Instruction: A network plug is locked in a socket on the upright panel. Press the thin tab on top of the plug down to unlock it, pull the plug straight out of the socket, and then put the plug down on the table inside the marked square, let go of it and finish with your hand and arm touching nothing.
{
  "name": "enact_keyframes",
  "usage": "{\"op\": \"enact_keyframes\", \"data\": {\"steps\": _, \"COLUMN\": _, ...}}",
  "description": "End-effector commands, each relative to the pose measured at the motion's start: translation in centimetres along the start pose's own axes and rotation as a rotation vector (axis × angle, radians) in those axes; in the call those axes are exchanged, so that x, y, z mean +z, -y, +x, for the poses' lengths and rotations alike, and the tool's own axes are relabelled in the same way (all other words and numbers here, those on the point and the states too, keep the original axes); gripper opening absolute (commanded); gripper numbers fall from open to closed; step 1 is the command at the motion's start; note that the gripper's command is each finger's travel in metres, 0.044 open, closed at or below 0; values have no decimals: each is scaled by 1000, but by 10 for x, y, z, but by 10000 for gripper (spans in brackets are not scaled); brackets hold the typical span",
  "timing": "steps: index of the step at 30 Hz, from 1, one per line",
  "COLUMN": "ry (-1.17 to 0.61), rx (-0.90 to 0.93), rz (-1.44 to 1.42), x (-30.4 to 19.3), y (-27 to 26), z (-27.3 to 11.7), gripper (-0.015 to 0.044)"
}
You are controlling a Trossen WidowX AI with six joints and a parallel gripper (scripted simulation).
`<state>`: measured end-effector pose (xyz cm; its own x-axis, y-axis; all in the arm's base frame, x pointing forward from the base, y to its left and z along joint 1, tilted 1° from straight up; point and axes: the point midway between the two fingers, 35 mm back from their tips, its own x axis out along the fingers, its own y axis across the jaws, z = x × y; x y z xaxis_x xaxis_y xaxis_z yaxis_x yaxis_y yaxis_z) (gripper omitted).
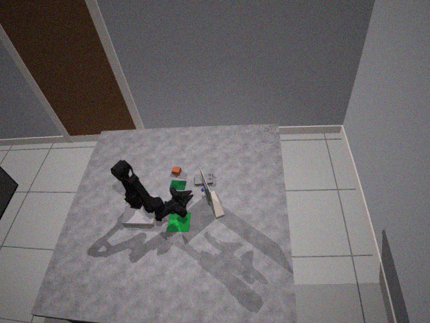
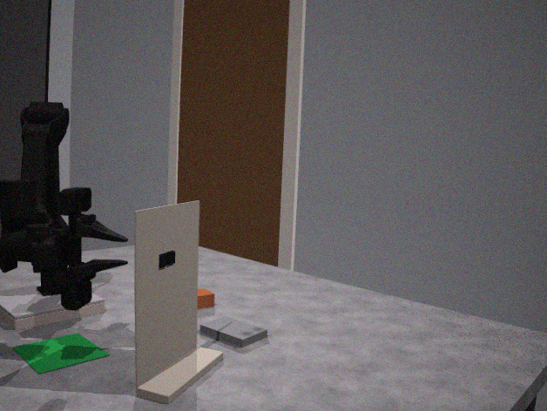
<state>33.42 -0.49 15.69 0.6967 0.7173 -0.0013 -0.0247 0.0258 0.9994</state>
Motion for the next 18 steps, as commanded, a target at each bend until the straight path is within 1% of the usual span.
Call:
{"op": "enact_keyframes", "data": {"steps": 1, "ry": 3, "rx": -1, "rz": 11, "x": 4, "y": 2, "z": 7, "gripper": 156}}
{"op": "enact_keyframes", "data": {"steps": 18, "ry": 3, "rx": 2, "rz": 9, "x": 12, "y": 1, "z": 32, "gripper": 156}}
